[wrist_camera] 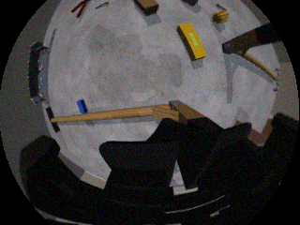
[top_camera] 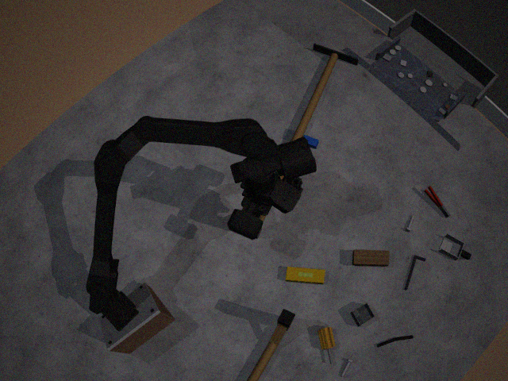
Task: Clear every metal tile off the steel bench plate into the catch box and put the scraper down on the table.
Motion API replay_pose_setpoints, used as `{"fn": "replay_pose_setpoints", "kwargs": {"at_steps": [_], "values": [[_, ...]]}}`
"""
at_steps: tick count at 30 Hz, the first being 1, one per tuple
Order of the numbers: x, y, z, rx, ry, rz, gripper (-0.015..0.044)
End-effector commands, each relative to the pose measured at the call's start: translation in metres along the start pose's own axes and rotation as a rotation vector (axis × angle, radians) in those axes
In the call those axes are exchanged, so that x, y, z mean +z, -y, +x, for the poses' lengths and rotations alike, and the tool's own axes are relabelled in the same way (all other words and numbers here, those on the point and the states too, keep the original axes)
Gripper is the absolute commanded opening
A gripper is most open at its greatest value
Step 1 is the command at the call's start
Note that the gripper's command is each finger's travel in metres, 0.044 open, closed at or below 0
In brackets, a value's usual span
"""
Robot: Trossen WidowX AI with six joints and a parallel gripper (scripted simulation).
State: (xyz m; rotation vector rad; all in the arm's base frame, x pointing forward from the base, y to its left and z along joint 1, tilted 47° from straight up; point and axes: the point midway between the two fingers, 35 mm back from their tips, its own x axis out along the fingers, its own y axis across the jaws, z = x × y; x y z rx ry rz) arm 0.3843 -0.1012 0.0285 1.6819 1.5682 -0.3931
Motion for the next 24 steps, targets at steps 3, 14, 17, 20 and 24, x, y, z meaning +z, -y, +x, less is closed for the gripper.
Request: {"fn": "replay_pose_setpoints", "kwargs": {"at_steps": [3,14,17,20,24], "values": [[0.001,0.01,0.001,-0.009,0.001,0.004,0.0],[0.001,0.02,0.001,-0.009,0.001,0.004,0.0],[0.0,0.023,0.002,-0.009,0.001,0.004,0.0],[0.0,0.026,0.002,-0.009,0.001,0.004,0.0],[0.0,0.03,0.002,-0.009,0.001,0.004,0.0]]}}
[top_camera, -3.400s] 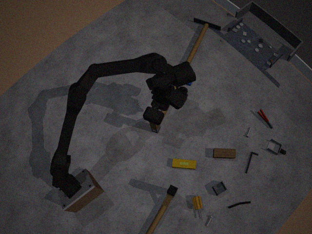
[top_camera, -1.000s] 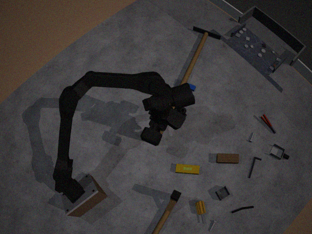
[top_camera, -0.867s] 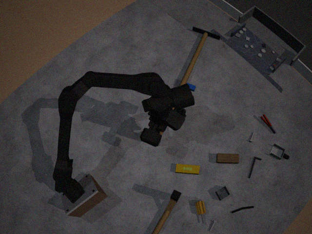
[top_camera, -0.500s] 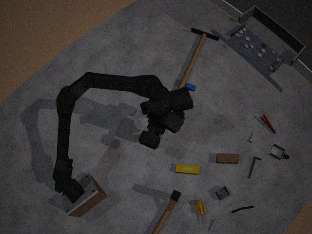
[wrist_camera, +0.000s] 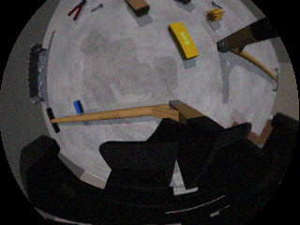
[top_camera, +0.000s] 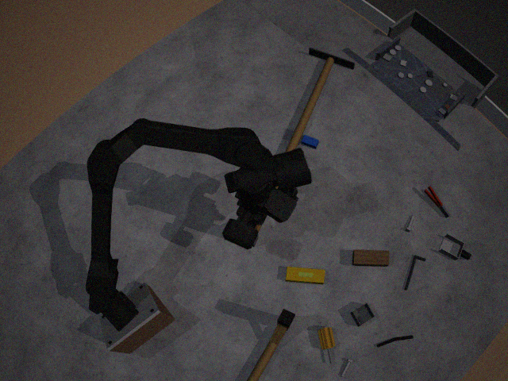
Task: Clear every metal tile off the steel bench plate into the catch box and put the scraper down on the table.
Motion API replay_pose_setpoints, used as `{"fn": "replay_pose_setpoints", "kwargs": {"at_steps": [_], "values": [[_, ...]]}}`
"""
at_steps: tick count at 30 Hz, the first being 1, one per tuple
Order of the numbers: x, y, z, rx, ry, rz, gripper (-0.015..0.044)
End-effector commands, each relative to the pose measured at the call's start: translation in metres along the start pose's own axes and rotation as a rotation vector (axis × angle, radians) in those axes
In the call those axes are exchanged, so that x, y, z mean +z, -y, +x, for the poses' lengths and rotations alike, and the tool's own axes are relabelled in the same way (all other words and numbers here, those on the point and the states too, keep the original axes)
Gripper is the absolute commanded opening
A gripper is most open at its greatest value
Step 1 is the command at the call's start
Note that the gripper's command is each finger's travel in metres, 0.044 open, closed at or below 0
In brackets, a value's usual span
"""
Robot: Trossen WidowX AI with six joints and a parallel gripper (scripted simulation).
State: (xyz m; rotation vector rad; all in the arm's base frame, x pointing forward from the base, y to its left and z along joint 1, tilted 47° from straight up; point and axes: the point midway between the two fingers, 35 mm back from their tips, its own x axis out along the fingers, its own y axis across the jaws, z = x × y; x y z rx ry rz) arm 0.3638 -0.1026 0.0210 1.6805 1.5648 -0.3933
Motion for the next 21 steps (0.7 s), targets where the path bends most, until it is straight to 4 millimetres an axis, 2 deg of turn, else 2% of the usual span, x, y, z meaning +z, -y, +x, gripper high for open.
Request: {"fn": "replay_pose_setpoints", "kwargs": {"at_steps": [1,21], "values": [[0.0,0.009,0.002,-0.011,-0.002,0.006,0.0],[-0.002,0.028,0.004,-0.011,-0.004,0.006,0.0]]}}
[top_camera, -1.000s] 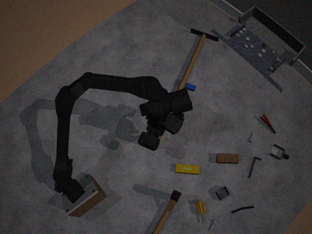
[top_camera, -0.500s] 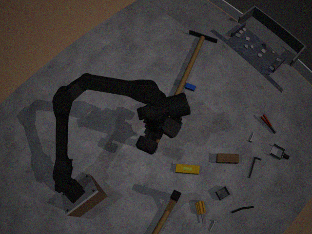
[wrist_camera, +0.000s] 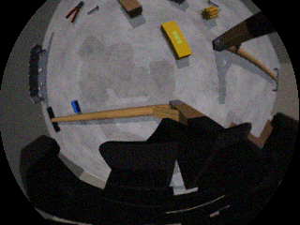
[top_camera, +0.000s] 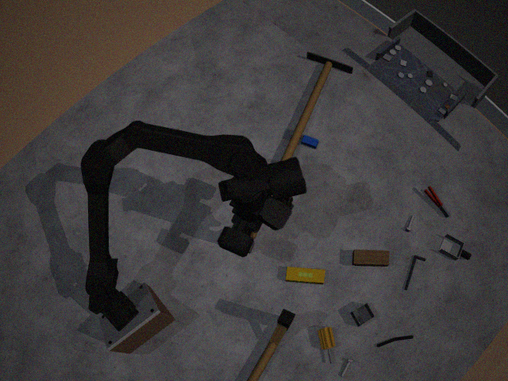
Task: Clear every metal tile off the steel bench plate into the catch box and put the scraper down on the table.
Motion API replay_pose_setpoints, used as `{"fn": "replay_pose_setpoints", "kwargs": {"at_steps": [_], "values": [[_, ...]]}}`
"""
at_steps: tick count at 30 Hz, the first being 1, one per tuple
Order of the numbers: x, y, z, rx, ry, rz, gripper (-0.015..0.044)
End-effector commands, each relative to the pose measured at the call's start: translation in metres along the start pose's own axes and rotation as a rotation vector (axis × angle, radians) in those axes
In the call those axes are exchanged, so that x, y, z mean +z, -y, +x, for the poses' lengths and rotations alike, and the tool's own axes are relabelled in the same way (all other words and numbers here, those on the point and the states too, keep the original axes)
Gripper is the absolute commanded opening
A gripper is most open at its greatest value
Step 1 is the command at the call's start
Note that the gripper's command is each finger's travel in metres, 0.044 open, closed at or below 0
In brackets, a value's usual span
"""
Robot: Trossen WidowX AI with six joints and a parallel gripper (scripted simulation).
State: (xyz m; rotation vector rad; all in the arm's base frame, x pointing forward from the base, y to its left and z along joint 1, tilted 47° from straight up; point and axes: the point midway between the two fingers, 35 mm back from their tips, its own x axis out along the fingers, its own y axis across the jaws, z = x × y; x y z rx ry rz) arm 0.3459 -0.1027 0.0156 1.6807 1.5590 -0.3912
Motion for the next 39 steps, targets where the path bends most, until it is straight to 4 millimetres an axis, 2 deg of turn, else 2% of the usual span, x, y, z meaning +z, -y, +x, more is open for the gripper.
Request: {"fn": "replay_pose_setpoints", "kwargs": {"at_steps": [1,23,39], "values": [[-0.001,0.01,0.003,-0.016,-0.006,0.009,0.0],[-0.005,0.031,0.006,-0.016,-0.008,0.009,0.0],[-0.005,0.032,0.006,-0.016,-0.008,0.009,0.0]]}}
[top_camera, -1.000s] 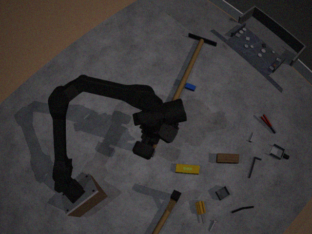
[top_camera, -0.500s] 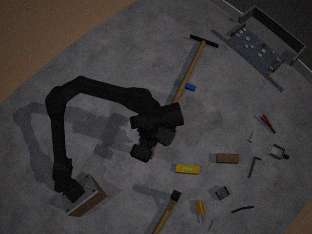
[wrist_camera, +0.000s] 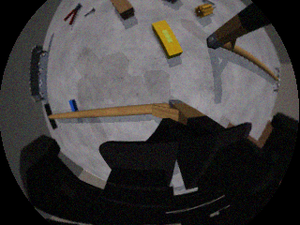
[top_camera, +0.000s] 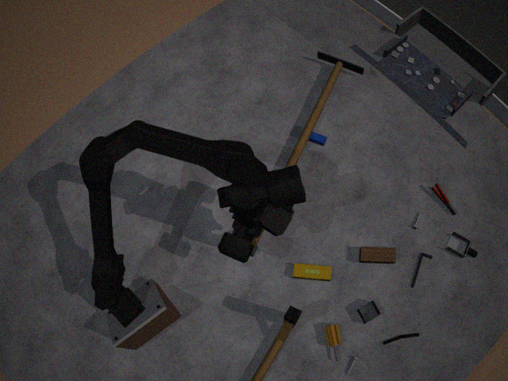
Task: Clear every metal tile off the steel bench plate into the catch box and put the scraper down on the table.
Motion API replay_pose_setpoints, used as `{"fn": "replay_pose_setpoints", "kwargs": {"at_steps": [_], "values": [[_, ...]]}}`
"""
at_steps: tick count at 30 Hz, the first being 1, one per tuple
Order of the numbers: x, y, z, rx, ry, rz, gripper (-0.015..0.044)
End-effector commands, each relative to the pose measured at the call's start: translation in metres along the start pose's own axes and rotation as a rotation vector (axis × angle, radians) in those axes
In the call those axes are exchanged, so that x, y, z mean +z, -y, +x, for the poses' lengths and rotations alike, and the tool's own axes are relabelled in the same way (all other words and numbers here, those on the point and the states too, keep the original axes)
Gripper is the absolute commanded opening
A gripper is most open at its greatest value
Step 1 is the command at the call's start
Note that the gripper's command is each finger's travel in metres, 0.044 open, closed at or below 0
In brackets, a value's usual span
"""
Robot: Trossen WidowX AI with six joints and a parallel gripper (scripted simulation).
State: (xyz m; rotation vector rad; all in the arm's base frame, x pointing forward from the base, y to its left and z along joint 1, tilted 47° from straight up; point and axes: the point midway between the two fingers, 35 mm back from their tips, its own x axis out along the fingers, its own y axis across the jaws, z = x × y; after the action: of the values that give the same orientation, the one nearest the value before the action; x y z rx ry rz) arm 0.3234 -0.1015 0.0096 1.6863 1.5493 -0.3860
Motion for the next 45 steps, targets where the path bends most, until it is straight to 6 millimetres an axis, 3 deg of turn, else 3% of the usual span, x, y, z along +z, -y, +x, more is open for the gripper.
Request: {"fn": "replay_pose_setpoints", "kwargs": {"at_steps": [1,30,31,45], "values": [[-0.002,0.008,0.005,-0.025,-0.009,0.01,0.0],[-0.002,0.008,0.005,-0.025,-0.009,0.01,0.0],[0.0,0.0,0.0,0.0,0.0,0.0,0.0],[0.004,-0.004,-0.047,-0.002,0.005,0.002,0.0]]}}
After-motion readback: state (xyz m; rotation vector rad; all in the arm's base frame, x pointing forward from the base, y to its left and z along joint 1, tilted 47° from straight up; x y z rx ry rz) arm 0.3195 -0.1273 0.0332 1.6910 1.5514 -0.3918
